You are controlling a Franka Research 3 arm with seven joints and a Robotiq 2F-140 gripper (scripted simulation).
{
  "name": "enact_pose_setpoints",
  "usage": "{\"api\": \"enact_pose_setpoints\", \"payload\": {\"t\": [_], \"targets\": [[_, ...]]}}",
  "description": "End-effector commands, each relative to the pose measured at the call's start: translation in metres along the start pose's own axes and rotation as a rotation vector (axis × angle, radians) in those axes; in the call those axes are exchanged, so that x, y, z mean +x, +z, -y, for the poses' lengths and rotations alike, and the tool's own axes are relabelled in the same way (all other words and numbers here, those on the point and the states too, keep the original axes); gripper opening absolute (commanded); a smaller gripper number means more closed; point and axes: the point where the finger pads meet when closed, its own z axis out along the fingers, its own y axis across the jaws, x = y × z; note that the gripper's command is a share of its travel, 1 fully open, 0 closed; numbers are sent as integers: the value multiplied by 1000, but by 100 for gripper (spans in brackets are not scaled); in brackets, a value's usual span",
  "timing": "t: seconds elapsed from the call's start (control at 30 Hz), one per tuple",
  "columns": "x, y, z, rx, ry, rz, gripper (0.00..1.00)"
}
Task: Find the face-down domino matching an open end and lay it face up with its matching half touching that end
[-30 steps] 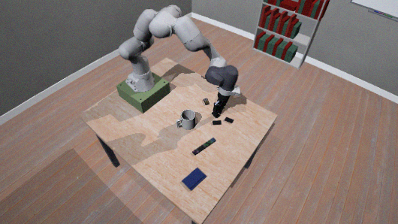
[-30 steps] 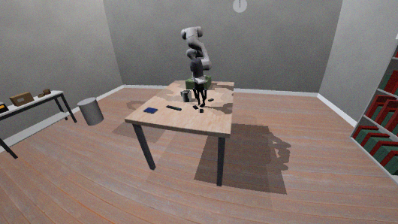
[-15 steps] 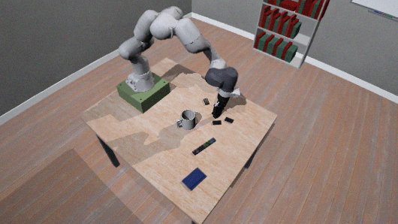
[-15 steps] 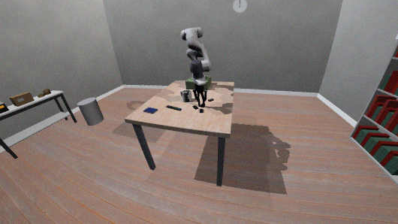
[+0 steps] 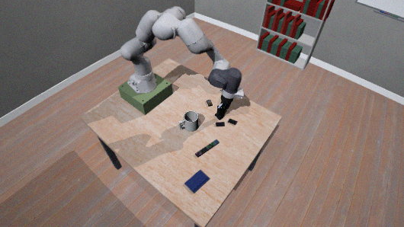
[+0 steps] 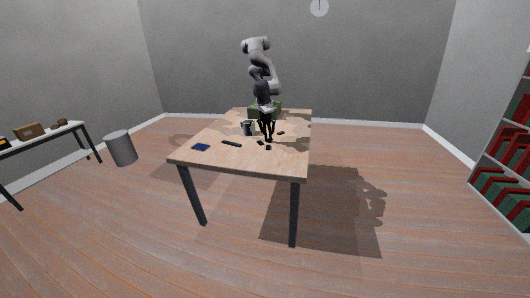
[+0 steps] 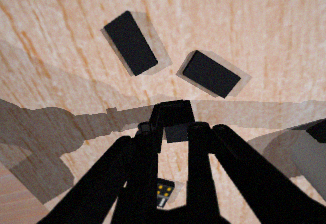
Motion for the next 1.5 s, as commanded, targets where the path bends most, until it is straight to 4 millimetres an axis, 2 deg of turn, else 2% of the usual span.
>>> {"api": "enact_pose_setpoints", "payload": {"t": [0.0,1.1,1.47], "targets": [[2,0,0,0,-1,-3,23],[2,0,0,0,-1,-3,23],[-2,-24,0,0,-1,-3,23]]}}
